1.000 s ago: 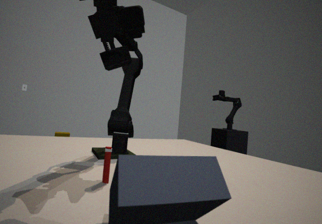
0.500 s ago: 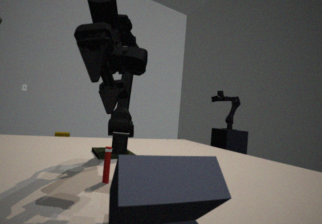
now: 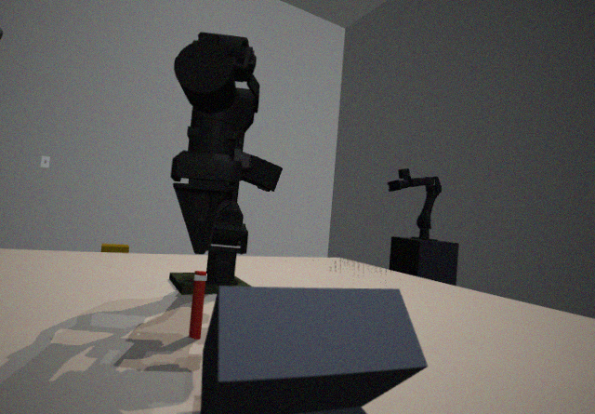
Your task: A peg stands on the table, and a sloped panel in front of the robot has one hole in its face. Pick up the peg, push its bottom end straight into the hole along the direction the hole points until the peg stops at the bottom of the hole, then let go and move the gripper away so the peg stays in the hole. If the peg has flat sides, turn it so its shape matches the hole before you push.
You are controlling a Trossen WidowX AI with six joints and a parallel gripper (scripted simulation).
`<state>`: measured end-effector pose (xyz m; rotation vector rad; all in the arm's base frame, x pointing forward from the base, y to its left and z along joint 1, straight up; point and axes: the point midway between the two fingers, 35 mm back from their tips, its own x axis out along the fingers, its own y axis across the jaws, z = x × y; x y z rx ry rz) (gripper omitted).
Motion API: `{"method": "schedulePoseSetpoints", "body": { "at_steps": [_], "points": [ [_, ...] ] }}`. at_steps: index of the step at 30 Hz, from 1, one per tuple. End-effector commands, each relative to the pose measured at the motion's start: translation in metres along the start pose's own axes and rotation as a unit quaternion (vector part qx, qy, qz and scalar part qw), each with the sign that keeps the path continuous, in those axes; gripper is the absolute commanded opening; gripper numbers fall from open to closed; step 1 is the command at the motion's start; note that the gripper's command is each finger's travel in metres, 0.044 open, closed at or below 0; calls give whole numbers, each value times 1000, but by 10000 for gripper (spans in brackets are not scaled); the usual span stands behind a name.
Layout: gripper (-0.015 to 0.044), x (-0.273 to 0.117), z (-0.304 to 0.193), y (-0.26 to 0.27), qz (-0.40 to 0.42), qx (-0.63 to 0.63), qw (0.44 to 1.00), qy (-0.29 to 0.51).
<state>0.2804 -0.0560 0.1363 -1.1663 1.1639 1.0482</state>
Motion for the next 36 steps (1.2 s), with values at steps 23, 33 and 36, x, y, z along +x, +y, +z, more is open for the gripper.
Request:
{"method": "schedulePoseSetpoints", "body": {
  "at_steps": [23,33,36],
  "points": [
    [440,29,0,11,42,-24,999,9],
    [440,45,0,12,42,-24,999,9],
    [440,50,0,13,42,-24,999,9]
  ]
}}
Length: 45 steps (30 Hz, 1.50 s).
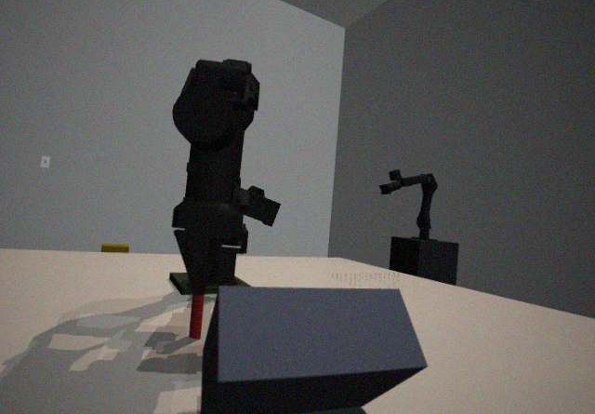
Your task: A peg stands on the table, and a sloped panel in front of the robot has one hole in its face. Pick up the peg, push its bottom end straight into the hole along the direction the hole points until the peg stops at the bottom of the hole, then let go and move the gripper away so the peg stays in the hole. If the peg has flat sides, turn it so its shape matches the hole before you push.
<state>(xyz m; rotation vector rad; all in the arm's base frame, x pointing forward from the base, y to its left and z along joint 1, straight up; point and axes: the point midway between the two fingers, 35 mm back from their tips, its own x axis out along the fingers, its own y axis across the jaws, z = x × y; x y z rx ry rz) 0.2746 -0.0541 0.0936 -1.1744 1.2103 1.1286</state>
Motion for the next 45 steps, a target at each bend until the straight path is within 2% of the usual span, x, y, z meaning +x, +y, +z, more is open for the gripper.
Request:
{"method": "schedulePoseSetpoints", "body": {
  "at_steps": [1,16,32,35,45],
  "points": [
    [440,10,0,2,4,-2,1000,1],
    [440,27,0,3,4,-2,1000,1],
    [20,23,0,2,2,0,1000,0],
    [0,23,0,2,2,0,1000,0],
    [0,15,0,1,2,0,1000,0]
  ]
}}
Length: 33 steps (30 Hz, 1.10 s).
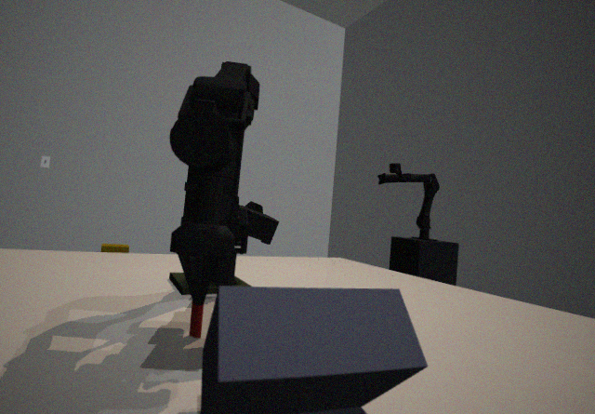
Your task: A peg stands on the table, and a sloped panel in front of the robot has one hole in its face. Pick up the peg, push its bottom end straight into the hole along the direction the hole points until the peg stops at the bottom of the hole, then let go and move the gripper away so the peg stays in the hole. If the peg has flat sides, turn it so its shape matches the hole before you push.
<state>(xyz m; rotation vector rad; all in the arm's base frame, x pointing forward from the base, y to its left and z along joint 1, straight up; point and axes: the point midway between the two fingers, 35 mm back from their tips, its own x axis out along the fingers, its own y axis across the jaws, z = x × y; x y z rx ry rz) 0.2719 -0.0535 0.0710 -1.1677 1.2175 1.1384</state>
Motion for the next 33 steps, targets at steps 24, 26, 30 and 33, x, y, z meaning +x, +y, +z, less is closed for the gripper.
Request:
{"method": "schedulePoseSetpoints", "body": {
  "at_steps": [24,26,30,33],
  "points": [
    [0,-79,1,-1,-2,-2,1000,2],
    [0,-79,1,-2,-4,2,1000,2],
    [0,-79,2,-4,-11,17,1000,3],
    [0,-79,3,-5,-18,30,999,4]
  ]
}}
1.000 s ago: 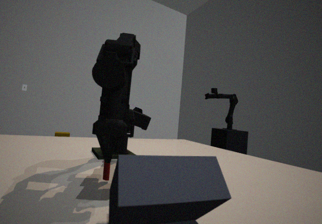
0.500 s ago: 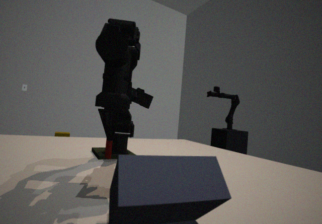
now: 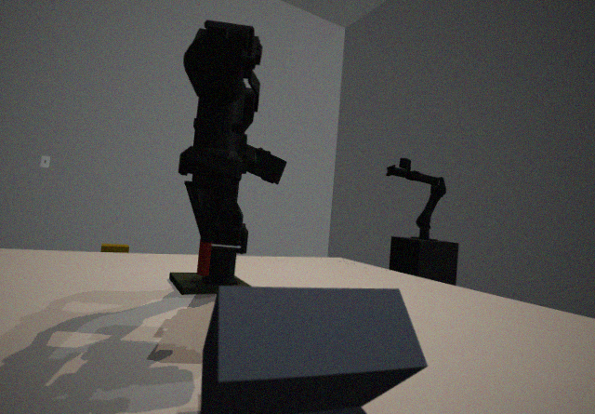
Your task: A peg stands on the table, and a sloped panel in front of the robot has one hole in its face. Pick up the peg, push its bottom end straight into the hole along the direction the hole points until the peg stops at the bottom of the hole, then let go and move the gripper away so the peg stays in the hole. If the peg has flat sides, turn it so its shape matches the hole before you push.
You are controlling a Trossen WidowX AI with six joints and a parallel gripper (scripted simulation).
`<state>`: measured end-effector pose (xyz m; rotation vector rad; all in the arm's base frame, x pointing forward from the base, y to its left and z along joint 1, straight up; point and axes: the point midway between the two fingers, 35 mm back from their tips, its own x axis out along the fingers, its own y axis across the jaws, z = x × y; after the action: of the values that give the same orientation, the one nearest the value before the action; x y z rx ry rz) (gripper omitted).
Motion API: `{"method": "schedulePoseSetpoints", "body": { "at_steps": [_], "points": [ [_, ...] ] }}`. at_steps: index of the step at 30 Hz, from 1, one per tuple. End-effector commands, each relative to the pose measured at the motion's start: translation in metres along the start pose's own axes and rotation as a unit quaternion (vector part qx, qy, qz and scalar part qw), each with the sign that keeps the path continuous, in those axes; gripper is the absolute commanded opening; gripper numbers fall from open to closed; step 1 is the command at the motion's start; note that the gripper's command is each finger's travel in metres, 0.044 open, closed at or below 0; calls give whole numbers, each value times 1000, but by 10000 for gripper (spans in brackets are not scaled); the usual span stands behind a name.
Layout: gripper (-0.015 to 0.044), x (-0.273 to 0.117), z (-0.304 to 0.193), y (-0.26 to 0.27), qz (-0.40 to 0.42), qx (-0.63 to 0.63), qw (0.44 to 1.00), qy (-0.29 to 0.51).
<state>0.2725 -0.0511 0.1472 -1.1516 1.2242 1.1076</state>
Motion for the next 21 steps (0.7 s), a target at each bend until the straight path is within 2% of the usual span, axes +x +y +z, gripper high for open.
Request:
{"method": "schedulePoseSetpoints", "body": {
  "at_steps": [1,21],
  "points": [
    [0,-3,1,-3,-14,19,1000,3],
    [0,-4,7,-12,-57,105,993,1]
  ]
}}
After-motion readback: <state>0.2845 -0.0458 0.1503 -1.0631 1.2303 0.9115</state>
